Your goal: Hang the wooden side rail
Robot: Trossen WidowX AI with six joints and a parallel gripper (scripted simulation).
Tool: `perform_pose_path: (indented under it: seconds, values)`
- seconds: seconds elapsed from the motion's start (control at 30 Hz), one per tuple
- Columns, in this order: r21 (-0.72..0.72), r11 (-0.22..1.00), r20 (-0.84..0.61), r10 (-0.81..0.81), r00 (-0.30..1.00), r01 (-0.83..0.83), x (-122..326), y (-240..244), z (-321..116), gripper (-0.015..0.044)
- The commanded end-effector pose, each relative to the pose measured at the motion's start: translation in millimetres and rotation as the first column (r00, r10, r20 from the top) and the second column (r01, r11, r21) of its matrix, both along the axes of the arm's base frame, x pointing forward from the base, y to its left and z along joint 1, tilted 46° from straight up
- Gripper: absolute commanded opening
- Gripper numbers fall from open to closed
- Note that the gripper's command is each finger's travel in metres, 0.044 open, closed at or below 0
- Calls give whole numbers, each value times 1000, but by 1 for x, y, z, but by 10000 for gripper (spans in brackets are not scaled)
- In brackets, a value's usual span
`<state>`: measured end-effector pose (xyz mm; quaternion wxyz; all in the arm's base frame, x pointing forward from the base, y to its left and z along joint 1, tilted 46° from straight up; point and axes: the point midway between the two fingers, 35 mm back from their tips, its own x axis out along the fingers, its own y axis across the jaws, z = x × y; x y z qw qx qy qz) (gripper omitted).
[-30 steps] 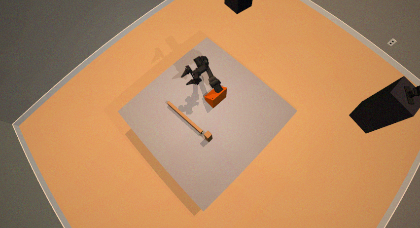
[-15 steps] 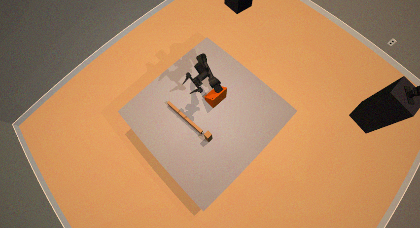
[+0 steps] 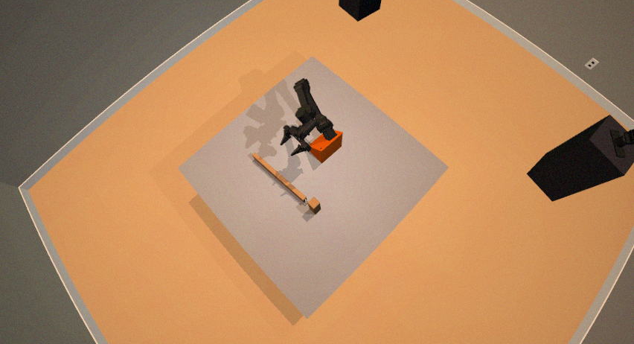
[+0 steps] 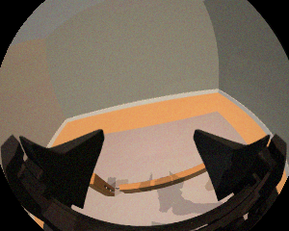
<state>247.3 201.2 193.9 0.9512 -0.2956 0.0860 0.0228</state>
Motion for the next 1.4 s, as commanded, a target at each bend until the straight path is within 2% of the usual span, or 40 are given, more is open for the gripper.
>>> perform_pose_path:
  seconds: [0.0, 0.2, 0.4, 0.77, 1.07, 1.37]
  values:
    - [524, 827, -182, -124, 975, 203, 21, 14, -70, 440]
    - [696, 636, -280, -185, 942, 332, 27, 14, -103, 440]
    - [803, 388, -385, -242, 890, 453, 30, 10, -137, 440]
    - [814, -154, -578, -325, 749, 561, 30, -5, -202, 440]
    - [677, -579, -714, -364, 599, 455, 23, -24, -253, 440]
    - [478, -865, -816, -374, 441, 150, 8, -50, -303, 440]
